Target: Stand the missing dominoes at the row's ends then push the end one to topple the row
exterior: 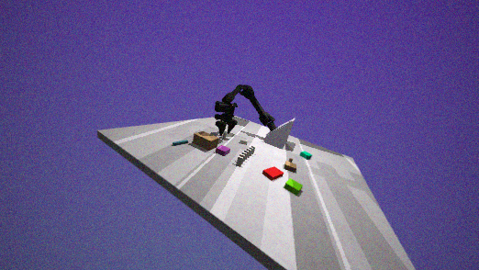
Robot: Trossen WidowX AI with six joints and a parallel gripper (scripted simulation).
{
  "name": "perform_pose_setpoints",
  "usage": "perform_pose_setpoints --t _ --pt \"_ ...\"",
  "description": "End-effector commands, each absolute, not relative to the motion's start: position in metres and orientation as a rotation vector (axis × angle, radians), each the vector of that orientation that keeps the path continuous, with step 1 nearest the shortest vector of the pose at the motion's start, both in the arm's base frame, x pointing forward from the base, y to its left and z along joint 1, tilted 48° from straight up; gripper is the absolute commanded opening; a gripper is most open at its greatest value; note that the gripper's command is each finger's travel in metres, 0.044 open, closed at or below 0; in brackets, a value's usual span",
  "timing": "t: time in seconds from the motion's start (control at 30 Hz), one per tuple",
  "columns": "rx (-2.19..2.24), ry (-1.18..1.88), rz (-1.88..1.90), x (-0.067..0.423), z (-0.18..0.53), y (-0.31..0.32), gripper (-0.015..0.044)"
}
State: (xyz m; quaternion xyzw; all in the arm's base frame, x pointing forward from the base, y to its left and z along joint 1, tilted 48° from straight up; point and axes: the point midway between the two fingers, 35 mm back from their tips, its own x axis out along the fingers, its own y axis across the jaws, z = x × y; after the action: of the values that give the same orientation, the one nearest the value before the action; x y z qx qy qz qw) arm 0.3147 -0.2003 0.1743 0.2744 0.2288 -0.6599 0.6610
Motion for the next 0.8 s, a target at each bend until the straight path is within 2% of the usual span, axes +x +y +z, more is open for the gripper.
perform_pose_setpoints --t 0.0,0.1,0.53,0.77 --pt "0.618 0.528 -1.492 0.3137 0.1686 -0.2044 0.0440" --pt "0.618 0.527 -1.492 0.3136 0.1670 -0.2062 0.0440" --pt "0.618 0.527 -1.492 0.3136 0.1670 -0.2062 0.0107" --pt "0.618 0.527 -1.492 0.3136 0.1670 -0.2062 0.0107"
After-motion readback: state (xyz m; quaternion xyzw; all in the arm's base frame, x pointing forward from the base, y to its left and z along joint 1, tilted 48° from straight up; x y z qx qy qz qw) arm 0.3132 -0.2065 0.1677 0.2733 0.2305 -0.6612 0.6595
